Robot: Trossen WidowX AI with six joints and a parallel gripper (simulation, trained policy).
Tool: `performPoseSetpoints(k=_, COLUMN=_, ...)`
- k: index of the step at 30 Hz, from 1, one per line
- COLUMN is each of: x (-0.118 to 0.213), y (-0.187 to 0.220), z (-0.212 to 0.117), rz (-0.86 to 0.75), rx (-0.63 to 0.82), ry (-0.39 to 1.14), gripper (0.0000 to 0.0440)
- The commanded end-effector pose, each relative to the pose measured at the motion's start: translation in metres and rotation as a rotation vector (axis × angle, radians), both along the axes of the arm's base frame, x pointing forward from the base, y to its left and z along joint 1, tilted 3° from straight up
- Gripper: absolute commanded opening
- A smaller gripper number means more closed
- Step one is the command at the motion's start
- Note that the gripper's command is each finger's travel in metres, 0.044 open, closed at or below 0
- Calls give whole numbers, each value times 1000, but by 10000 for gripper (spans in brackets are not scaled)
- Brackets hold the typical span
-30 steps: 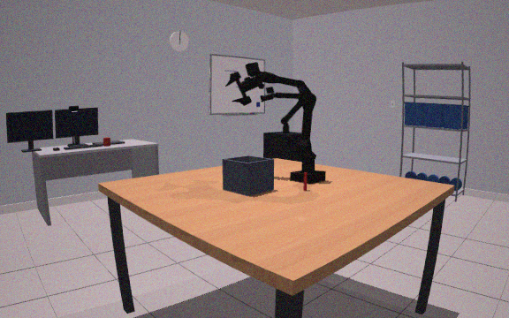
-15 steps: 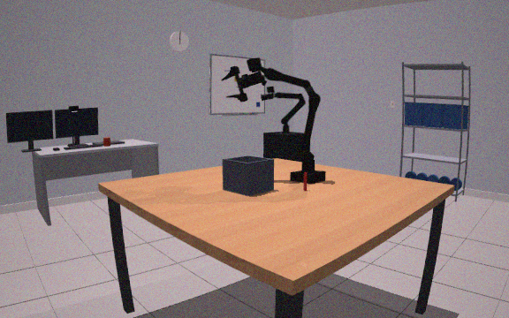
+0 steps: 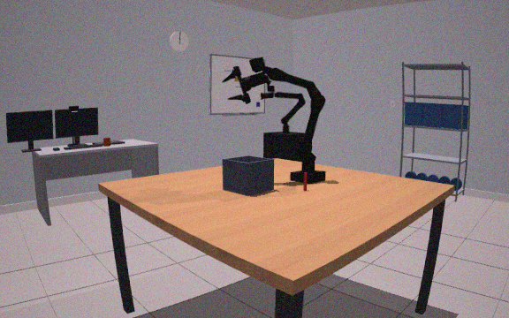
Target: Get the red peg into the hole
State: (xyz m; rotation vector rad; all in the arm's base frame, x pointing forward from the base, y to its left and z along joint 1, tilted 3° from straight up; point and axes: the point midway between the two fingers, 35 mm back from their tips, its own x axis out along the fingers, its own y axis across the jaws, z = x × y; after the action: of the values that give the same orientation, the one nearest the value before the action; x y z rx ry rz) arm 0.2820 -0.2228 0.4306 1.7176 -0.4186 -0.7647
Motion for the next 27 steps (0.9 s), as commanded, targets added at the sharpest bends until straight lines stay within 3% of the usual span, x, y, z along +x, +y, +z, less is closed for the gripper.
performPoseSetpoints(k=1, x=9, y=25, z=-5, rz=64, rx=52, ry=-21, gripper=440)
performPoseSetpoints(k=14, x=33, y=104, z=-40, rz=270, rx=248, ry=1, gripper=440)
performPoseSetpoints(k=27, x=36, y=185, z=-84, rz=478, rx=427, ry=127, gripper=439)
